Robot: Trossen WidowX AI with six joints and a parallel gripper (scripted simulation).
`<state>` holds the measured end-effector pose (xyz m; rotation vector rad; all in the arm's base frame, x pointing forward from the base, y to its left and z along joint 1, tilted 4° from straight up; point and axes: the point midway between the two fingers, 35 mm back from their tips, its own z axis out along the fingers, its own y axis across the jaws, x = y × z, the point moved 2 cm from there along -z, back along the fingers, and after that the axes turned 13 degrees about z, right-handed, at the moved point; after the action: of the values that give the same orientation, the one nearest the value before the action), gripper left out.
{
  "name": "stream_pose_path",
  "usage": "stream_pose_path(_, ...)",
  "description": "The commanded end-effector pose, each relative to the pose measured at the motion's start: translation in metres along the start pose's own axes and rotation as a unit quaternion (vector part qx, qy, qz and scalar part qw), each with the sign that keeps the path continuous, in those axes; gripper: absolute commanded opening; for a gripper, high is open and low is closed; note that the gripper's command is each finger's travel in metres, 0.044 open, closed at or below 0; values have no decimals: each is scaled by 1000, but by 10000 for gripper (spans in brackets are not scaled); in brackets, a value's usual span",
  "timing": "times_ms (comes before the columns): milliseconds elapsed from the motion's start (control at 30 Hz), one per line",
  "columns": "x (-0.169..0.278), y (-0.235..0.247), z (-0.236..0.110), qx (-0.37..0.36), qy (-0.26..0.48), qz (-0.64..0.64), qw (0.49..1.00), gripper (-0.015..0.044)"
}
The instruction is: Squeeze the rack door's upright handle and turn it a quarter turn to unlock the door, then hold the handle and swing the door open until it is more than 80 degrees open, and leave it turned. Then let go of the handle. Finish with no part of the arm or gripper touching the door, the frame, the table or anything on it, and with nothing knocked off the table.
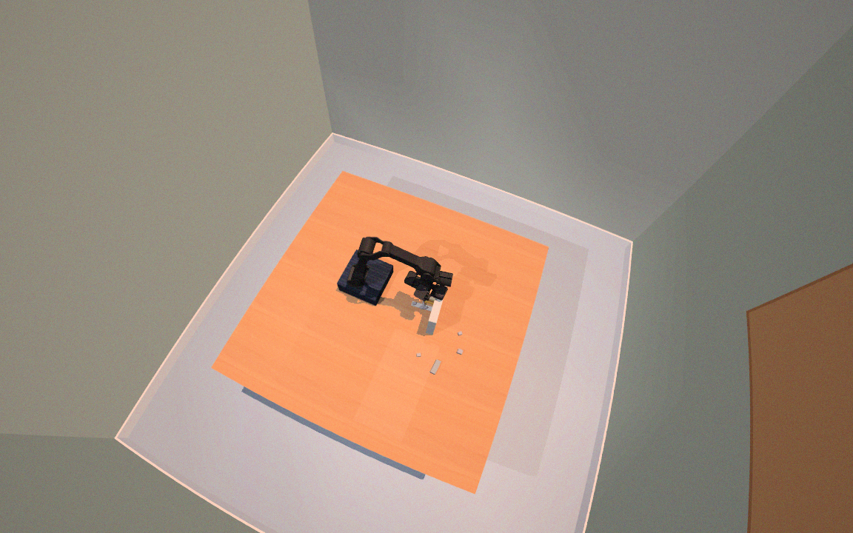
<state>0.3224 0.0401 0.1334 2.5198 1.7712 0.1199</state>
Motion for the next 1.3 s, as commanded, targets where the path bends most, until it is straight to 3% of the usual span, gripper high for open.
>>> stream_pose_path(0,-1,1,1,-1,-2,5,1000,242)
stream_pose_path(1067,-1,1,1,-1,-2,5,1000,28)
stream_pose_path(1267,-2,1,1,-1,-2,-10,1000,23)
